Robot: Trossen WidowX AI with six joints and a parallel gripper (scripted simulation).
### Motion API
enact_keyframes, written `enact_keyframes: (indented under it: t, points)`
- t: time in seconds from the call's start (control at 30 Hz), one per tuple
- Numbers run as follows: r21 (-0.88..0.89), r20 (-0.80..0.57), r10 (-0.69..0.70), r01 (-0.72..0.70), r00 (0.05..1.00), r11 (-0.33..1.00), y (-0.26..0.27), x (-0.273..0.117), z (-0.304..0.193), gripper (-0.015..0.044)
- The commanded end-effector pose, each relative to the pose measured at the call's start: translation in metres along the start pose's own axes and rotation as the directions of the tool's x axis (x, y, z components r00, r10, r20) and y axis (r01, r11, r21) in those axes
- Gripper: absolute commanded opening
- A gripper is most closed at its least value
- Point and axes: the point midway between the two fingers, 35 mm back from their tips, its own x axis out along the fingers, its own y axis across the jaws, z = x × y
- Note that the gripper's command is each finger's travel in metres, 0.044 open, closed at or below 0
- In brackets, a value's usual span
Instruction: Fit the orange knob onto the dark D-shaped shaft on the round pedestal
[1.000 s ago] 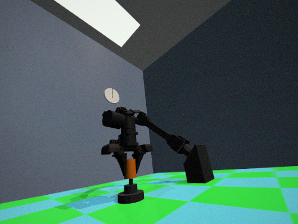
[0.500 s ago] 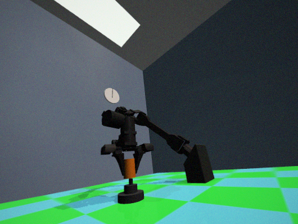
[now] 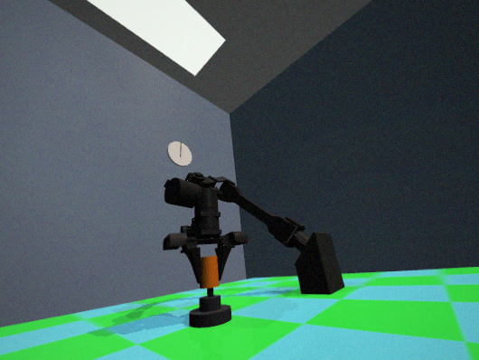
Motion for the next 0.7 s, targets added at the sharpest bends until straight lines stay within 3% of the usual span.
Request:
enact_keyframes:
  t: [0.0, 0.67]
  points:
    - [0.0, 0.002, 0.003, -0.003, 1.0, 1.0, 0.0004, 0.0003, 0.0003, 0.0]
    - [0.009, 0.002, 0.003, -0.003, 1.0, 1.0, 0.0005, 0.0012, 0.0004, 0.0]
